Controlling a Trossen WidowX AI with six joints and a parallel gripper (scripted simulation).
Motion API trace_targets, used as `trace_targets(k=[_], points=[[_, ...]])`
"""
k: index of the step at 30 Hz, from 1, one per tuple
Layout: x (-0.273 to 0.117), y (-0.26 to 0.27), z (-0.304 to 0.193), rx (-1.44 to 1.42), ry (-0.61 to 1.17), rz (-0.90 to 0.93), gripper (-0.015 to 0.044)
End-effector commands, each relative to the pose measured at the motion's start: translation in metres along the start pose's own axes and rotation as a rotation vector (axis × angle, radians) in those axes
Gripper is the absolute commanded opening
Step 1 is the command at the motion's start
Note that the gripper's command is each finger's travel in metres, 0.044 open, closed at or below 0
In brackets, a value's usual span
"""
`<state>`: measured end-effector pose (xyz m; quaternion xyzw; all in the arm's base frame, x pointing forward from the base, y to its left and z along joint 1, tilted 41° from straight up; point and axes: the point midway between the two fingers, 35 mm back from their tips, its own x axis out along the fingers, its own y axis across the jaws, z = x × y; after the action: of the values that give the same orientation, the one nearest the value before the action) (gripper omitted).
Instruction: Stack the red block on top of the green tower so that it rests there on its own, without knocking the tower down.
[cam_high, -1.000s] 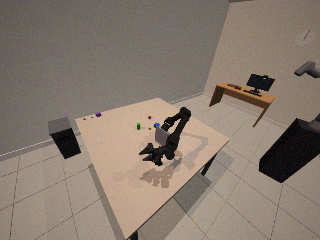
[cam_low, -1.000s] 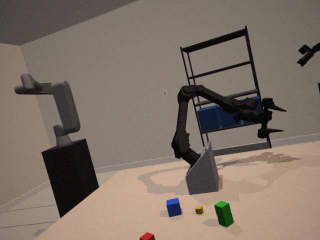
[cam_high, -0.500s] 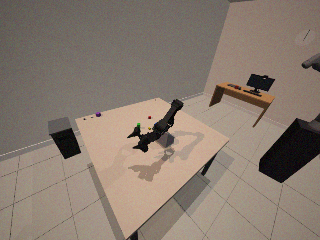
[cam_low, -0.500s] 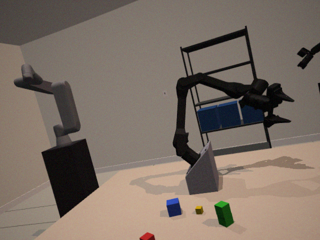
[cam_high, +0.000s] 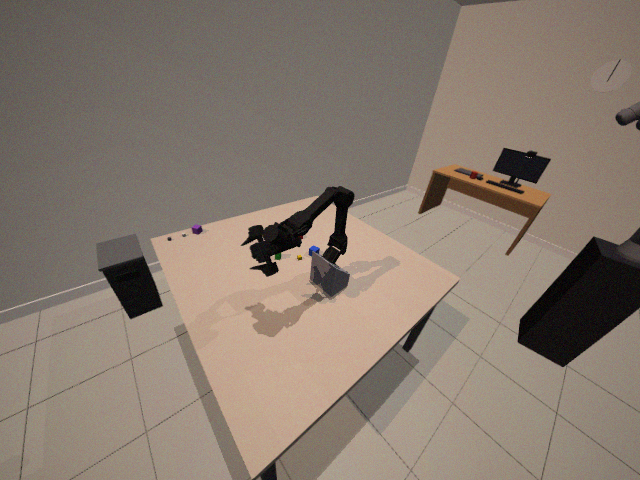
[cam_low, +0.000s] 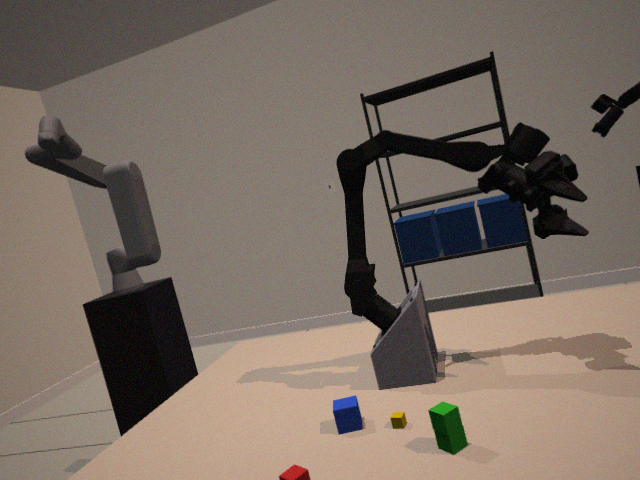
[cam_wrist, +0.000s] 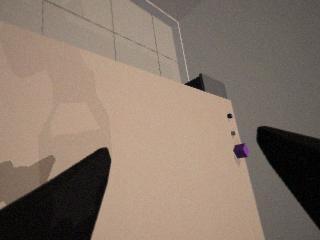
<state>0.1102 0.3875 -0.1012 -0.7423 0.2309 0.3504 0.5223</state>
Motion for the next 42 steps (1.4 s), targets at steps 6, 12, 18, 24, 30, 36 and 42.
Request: trace_targets(k=[6, 12, 18, 24, 30, 36, 42], points=[[0.029, -0.059, -0.046, 0.256, 0.1, 0.038, 0.044], [0.05, -0.095, -0.092, 0.438, 0.201, 0.056, 0.044], [0.067, -0.124, -0.146, 0.611, 0.308, 0.072, 0.044], [0.077, -0.138, -0.19, 0.705, 0.392, 0.098, 0.044], [0.083, -0.151, -0.246, 0.853, 0.496, 0.104, 0.044], [0.084, -0.157, -0.31, 1.006, 0.616, 0.105, 0.044], [0.081, -0.164, -0.369, 1.214, 0.726, 0.083, 0.044]])
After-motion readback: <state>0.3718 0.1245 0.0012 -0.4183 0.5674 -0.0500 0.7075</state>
